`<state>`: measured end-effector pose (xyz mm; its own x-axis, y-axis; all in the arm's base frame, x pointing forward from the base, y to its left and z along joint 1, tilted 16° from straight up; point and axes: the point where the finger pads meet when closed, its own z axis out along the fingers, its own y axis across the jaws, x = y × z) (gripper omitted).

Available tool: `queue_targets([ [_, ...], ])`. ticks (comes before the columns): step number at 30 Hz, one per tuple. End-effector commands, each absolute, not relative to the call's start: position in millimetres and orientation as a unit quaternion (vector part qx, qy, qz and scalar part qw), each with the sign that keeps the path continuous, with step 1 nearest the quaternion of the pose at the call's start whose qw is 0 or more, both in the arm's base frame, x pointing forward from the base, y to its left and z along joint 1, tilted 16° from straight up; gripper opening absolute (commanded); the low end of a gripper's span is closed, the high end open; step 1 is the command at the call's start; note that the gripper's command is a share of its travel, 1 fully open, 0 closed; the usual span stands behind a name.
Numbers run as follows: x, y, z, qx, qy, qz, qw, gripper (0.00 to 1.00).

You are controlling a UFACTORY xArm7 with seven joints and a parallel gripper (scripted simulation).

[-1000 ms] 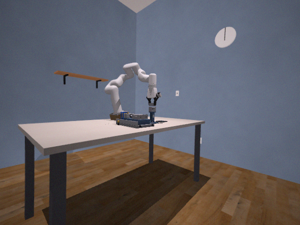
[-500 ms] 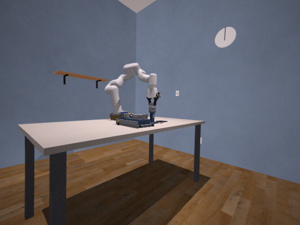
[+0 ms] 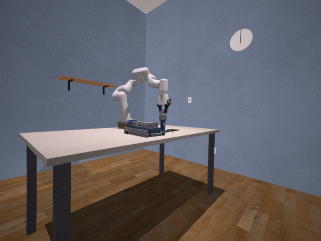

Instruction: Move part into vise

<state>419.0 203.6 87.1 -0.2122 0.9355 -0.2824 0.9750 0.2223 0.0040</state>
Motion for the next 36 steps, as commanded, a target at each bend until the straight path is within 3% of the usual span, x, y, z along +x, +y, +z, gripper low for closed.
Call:
queue_targets([
  [1,420.0,204.6,88.8,0.617,0.774,-0.086,0.113,0.00],
  [36,417.6,214.2,122.6,0.617,0.774,-0.086,0.113,0.00],
])
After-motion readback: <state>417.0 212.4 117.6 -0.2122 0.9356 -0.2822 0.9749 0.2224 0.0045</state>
